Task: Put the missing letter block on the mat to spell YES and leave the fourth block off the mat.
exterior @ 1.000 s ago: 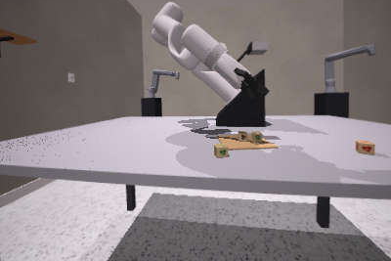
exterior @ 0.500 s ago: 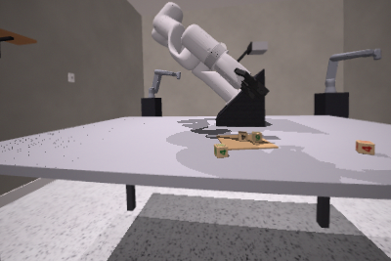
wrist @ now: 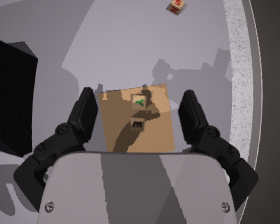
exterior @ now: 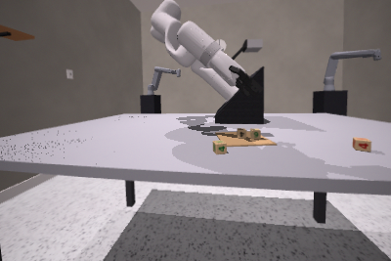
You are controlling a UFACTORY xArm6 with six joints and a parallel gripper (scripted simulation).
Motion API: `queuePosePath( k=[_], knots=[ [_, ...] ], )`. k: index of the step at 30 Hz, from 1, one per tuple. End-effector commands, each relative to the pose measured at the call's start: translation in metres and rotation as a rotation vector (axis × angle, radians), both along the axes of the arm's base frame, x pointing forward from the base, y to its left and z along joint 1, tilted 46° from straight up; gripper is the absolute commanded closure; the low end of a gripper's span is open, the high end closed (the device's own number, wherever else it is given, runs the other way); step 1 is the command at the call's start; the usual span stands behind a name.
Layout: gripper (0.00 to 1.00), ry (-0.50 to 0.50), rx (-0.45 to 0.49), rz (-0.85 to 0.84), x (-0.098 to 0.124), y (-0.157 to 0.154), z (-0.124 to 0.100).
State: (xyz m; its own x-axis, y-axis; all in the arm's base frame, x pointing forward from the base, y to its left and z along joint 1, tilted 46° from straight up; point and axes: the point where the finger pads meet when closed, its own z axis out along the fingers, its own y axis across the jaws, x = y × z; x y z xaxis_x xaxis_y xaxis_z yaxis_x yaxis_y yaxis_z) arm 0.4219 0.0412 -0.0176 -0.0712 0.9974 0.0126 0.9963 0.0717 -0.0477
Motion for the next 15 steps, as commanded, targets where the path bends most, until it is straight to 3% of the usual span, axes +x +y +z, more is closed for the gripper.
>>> queuePosePath(
  k=[1, 15],
  knots=[
    [0.00, -0.004, 0.001, 0.000, 0.0017, -0.0169, 0.0199],
    [0.00, -0.004, 0.001, 0.000, 0.0015, -0.0191, 0.0222]
  ],
)
